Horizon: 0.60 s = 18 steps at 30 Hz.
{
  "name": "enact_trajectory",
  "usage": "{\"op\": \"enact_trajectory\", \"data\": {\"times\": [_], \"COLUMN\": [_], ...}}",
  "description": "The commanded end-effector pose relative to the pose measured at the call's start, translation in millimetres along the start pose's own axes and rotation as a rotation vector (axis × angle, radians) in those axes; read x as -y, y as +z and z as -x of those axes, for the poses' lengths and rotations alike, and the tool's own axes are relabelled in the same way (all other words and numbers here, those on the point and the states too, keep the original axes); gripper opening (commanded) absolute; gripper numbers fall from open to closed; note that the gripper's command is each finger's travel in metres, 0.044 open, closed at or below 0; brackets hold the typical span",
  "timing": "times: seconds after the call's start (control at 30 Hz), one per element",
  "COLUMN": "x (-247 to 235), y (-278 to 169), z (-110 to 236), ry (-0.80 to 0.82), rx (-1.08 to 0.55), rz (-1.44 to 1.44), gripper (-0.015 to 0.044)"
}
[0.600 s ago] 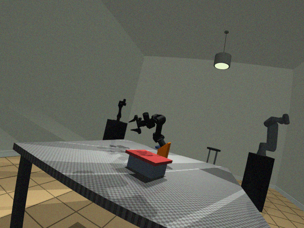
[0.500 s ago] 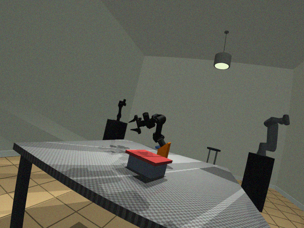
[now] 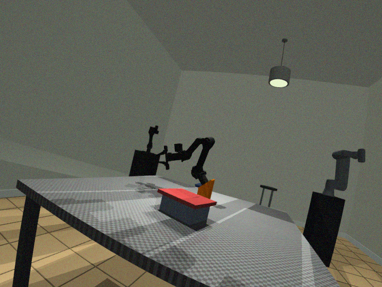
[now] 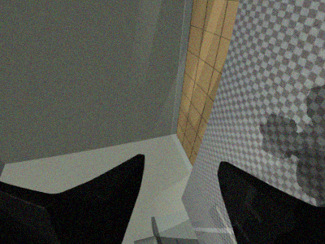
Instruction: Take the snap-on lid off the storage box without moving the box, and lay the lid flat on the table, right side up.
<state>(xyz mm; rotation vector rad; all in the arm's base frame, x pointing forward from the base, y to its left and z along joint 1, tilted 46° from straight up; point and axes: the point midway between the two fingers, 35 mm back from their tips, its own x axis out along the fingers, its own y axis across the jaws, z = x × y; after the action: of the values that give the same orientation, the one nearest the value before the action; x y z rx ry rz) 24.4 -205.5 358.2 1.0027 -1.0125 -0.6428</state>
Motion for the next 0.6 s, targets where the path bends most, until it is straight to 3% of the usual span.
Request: {"op": "enact_trajectory", "data": {"times": [0.0,0.43,0.57], "x": [4,31,44], "y": [-10,-67,-105], "z": [-21,-75,-88], "ry": [-0.009,-0.141,-0.230], "rx": [-0.046,-0.159,-0.214], "rz": [-0.151,-0.478,-0.573], "gripper": [0.0235,0.0235,0.0235]}}
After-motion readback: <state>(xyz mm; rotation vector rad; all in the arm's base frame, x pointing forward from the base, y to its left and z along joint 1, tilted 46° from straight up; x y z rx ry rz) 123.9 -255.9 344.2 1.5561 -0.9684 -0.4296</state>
